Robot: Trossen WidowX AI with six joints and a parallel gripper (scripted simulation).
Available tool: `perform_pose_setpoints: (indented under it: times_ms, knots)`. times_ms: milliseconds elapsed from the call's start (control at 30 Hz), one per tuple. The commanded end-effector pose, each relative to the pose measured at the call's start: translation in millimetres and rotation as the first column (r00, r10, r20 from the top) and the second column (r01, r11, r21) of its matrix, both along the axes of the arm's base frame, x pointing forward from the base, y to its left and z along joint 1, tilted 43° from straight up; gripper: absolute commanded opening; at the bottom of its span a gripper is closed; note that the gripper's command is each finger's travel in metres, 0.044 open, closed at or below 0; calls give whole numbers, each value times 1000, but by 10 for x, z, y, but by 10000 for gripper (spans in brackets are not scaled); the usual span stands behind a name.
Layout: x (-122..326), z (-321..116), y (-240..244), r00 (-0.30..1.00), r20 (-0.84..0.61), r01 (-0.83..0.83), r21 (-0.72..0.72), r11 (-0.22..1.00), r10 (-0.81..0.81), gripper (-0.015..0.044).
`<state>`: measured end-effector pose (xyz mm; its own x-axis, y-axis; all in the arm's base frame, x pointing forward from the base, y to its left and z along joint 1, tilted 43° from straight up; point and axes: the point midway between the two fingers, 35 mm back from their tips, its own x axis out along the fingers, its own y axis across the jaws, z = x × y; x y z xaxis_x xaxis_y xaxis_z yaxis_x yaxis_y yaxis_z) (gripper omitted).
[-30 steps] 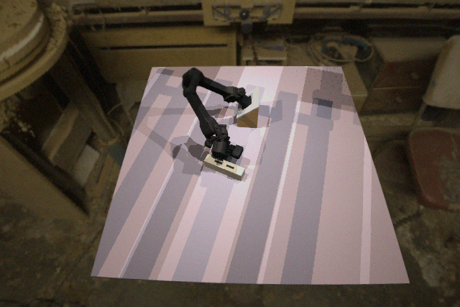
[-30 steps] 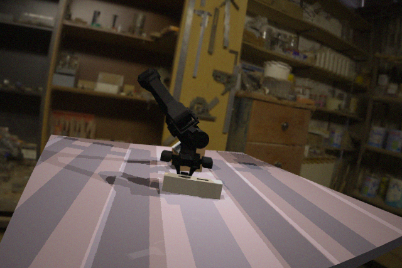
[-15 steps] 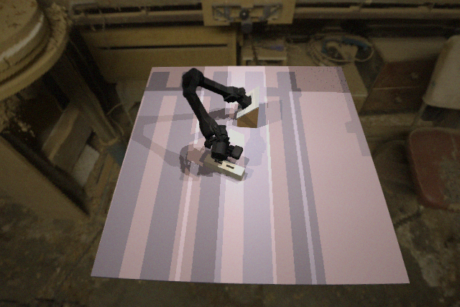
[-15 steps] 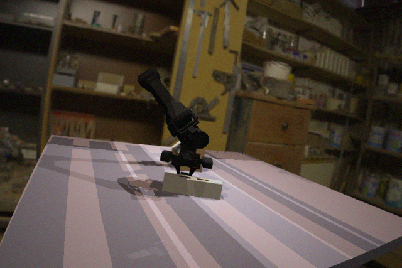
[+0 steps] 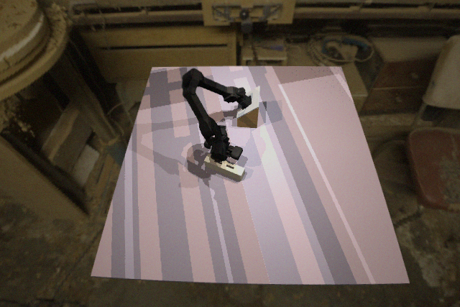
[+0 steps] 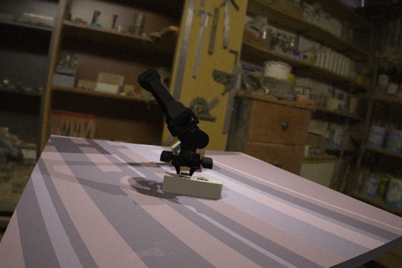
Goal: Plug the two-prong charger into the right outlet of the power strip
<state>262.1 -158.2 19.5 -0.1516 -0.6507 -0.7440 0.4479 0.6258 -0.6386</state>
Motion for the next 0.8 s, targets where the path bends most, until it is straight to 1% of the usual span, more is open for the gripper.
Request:
perform_pose_setpoints:
  times_ms: [0,767]
  knots:
    - [5,2,0,1000,-4,-5,2,1000,5,0]
    - [62,20,-25,1000,-4,-5,2,1000,5,0]
